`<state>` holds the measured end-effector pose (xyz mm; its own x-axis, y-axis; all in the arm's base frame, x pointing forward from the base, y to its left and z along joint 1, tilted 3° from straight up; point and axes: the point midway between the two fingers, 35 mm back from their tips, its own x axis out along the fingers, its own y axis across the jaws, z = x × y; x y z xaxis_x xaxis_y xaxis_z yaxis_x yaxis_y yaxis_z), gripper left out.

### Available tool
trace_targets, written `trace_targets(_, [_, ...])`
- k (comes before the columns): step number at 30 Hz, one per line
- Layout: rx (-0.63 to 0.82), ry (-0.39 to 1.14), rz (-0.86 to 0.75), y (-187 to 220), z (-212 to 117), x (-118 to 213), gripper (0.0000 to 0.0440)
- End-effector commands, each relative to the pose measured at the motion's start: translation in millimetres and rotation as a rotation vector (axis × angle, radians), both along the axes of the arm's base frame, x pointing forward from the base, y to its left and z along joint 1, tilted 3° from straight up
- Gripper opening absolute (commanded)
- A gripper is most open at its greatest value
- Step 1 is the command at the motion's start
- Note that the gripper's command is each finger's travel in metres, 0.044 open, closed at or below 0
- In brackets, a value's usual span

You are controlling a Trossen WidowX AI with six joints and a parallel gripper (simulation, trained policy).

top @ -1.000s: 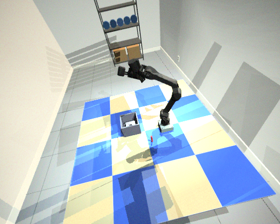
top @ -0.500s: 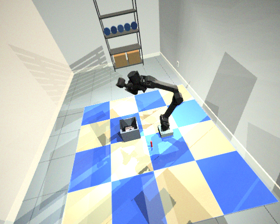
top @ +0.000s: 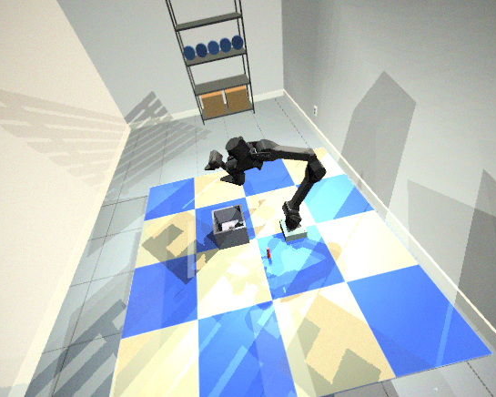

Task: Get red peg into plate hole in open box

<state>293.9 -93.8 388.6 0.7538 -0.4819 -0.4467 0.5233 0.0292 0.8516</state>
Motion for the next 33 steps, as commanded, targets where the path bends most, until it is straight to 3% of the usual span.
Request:
trace_targets(1, [0.064, 0.006, 0.034, 15, -12, 2, 0.044])
trace_targets(16, [0.346, 0.131, 0.194, 93, -71, 4, 0.044])
trace_targets(33, [0.539, 0.458, 0.304, 168, -147, -26, 0.044])
